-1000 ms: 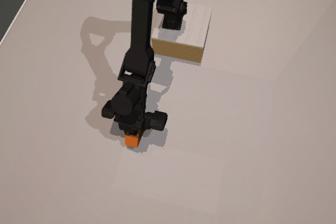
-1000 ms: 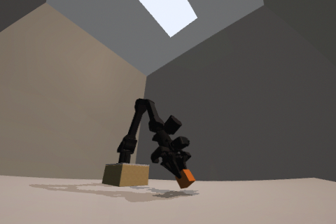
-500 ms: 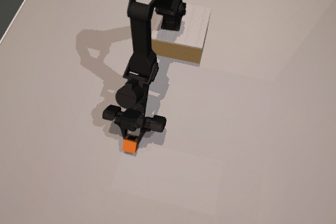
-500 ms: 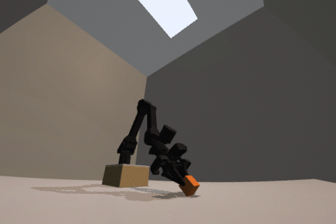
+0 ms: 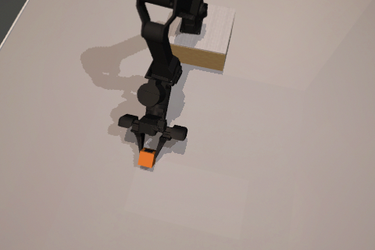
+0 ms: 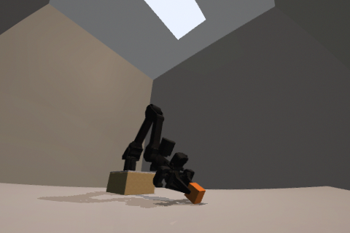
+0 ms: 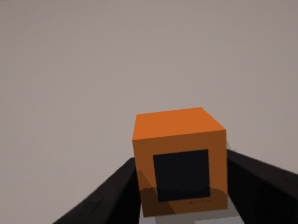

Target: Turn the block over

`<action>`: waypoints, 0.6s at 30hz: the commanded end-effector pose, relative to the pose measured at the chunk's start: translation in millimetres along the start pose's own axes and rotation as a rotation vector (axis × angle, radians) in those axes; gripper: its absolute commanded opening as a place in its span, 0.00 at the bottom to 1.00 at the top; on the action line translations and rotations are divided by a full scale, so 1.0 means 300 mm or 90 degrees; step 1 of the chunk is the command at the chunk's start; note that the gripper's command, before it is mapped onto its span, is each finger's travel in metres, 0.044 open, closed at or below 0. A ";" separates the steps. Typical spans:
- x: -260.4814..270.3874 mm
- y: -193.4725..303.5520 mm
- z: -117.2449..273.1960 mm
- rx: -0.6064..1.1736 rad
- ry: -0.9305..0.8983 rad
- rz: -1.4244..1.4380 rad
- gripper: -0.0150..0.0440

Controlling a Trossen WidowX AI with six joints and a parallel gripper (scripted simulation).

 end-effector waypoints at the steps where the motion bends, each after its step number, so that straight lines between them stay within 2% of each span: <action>1: 0.003 0.004 0.012 -0.020 0.003 -0.003 0.25; 18: 0.002 0.001 0.019 -0.040 0.008 -0.003 0.25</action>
Point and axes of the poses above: the point midway between the two fingers, 35 mm back from their tips, its own z axis back along the fingers, its own x axis across the jaws, y = z × x, the point moved 4 cm from there along z, back along the fingers, and after that the axes turned 14 degrees about z, right-handed, at the moved point
